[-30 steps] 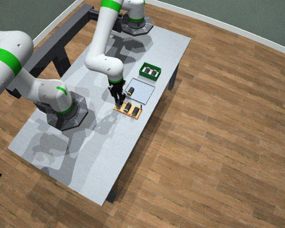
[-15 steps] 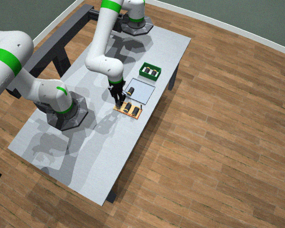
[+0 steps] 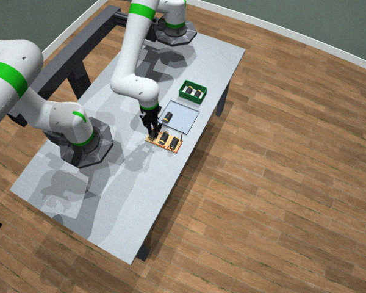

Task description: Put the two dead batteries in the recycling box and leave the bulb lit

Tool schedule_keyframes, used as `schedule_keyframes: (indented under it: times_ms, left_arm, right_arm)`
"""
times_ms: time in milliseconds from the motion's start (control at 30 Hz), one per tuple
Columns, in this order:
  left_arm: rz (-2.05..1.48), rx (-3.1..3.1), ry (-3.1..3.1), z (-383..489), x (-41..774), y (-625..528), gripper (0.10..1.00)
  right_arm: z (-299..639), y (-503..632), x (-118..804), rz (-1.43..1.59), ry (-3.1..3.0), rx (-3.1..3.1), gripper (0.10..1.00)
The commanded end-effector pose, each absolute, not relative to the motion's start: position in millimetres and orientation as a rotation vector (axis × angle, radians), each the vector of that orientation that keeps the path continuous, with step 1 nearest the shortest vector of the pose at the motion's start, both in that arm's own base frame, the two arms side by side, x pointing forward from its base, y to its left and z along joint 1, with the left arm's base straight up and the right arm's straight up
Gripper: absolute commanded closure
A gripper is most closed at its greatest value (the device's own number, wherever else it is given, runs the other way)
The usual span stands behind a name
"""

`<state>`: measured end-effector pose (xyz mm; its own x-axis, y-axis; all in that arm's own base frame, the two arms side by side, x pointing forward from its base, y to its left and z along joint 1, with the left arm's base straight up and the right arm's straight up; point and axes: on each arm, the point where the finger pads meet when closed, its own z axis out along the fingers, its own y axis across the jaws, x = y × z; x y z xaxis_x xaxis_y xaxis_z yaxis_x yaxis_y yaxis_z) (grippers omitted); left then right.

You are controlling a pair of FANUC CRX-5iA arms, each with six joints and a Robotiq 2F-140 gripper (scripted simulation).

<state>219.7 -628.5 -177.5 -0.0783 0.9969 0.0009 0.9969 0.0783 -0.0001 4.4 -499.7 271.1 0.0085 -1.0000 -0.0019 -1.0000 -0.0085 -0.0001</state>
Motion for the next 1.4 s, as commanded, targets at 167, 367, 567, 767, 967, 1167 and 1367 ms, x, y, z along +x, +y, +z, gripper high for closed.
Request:
schedule_keyframes:
  times_ms: [167,367,567,767,967,1167,1367]
  left_arm:
    - [0.001,-2.134,-2.308,-180.2,220.2,-629.8,0.854]
    - [0.001,-2.134,-2.308,-180.5,220.2,-629.8,0.854]
    - [0.001,-2.134,-2.308,-180.5,220.2,-629.8,0.854]
    - [0.001,-2.134,-2.308,-180.5,220.2,-629.8,0.734]
    - [0.001,-2.134,-2.308,-180.5,220.2,-629.8,0.734]
    - [0.001,-2.134,-2.308,-180.5,220.2,-629.8,0.734]
    - [0.001,-2.134,-2.308,-180.2,220.2,-629.8,0.734]
  right_arm:
    - [272.0,-500.0,4.3,0.000,2.212,-2.231,0.098]
    - [272.0,-500.0,4.3,0.000,2.212,-2.231,0.098]
    - [272.0,-500.0,4.3,0.000,2.212,-2.231,0.098]
    - [272.0,-500.0,4.3,0.000,2.212,-2.231,0.098]
    - [272.0,-500.0,4.3,0.000,2.212,-2.231,0.098]
    - [272.0,-500.0,4.3,0.000,2.212,-2.231,0.098]
    - [272.0,-500.0,4.3,0.000,2.212,-2.231,0.098]
